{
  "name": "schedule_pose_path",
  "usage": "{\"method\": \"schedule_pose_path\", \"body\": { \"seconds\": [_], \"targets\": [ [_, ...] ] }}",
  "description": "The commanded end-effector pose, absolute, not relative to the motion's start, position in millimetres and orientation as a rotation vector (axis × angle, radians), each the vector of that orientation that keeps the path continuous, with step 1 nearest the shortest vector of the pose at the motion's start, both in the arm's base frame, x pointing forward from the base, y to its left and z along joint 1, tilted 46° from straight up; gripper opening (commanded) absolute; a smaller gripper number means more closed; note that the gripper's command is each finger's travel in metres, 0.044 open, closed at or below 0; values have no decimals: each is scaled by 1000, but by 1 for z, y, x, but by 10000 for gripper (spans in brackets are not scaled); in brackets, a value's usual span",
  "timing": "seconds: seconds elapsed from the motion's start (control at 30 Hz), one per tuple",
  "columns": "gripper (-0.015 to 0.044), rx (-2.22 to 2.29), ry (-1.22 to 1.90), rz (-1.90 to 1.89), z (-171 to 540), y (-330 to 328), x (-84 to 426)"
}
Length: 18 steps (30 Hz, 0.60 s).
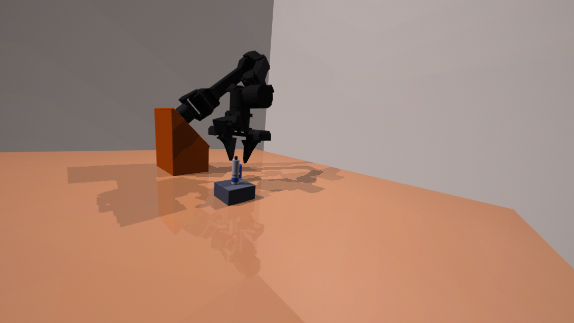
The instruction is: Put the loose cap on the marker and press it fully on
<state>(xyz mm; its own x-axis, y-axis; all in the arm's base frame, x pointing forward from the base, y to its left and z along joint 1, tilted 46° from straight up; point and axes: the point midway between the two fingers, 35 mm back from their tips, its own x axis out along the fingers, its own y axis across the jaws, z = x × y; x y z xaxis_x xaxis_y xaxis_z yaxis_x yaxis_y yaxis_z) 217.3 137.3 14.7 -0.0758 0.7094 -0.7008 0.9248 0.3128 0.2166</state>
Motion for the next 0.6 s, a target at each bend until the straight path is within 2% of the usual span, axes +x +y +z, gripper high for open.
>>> {"method": "schedule_pose_path", "body": {
  "seconds": [0.0, 0.57],
  "targets": [
    [242, 1455, 1852, -378, 9, 142, 215],
    [242, 1456, 1853, -378, -10, 162, 213]
  ]
}}
